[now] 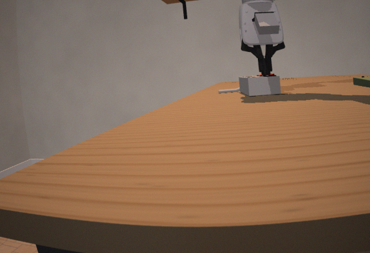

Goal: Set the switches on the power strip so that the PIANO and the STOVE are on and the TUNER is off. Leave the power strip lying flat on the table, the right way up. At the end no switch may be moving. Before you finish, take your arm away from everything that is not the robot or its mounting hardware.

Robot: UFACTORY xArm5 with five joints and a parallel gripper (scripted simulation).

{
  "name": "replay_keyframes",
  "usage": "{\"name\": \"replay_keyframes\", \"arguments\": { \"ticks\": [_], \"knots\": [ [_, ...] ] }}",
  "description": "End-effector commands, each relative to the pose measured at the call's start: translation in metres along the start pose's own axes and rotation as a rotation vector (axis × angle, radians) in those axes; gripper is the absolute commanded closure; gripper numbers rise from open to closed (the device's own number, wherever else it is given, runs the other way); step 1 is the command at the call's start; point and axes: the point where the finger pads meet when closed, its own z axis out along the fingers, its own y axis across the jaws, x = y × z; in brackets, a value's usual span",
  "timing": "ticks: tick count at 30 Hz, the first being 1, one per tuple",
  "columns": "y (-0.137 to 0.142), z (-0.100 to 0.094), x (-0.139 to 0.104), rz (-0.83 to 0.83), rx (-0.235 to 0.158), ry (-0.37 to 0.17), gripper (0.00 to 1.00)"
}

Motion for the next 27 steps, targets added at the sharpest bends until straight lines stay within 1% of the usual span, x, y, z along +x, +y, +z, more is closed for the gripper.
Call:
{"name": "replay_keyframes", "arguments": {
  "ticks": [1, 5, 7, 14, 18, 27],
  "knots": [
    [0.000, -0.001, 0.000, 0.000, 0.001, 0.000, 1.00],
    [-0.001, -0.008, 0.000, 0.000, 0.001, 0.000, 1.00],
    [-0.001, -0.008, 0.000, 0.000, 0.001, 0.000, 1.00],
    [0.000, -0.027, -0.001, 0.000, 0.001, 0.000, 1.00],
    [0.000, -0.036, -0.001, 0.000, 0.001, 0.000, 1.00],
    [0.000, -0.038, -0.001, 0.000, 0.001, 0.000, 1.00]
  ]
}}
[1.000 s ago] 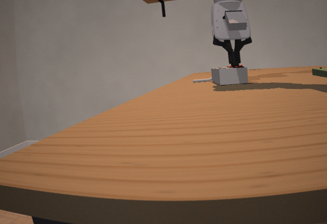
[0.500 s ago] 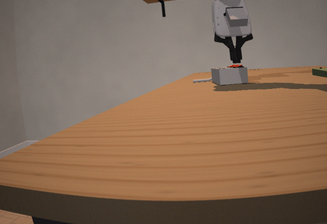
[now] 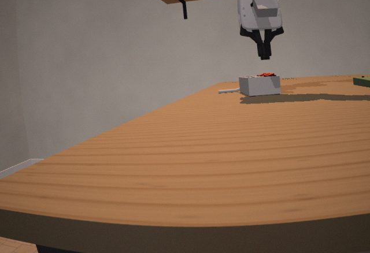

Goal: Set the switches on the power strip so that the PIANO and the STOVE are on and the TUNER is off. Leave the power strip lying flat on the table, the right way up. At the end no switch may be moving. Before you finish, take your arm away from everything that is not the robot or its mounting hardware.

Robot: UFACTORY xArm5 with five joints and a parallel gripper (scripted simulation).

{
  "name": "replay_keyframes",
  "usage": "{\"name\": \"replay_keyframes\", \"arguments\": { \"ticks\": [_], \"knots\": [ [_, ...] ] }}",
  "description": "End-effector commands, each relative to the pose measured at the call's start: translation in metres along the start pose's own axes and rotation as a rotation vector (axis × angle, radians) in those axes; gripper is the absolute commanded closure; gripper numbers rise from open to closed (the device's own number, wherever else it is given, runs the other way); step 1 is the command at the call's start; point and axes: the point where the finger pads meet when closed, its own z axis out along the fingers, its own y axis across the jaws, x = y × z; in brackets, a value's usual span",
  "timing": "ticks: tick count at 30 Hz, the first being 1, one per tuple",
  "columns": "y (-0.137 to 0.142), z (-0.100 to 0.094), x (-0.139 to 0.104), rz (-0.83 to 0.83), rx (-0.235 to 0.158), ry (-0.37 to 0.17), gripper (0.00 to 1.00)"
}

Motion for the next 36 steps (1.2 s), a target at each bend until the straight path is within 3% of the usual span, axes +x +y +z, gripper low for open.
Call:
{"name": "replay_keyframes", "arguments": {
  "ticks": [1, 16, 18, 20, 25, 36],
  "knots": [
    [0.001, -0.002, 0.000, 0.000, -0.004, 0.000, 1.00],
    [0.001, -0.002, -0.001, 0.000, -0.004, 0.000, 1.00],
    [0.000, -0.004, -0.020, 0.000, -0.003, 0.000, 1.00],
    [-0.007, -0.009, -0.056, -0.001, -0.002, 0.001, 1.00],
    [-0.016, -0.013, -0.091, -0.002, -0.001, 0.002, 1.00],
    [-0.016, -0.014, -0.092, -0.002, -0.001, 0.002, 1.00]
  ]
}}
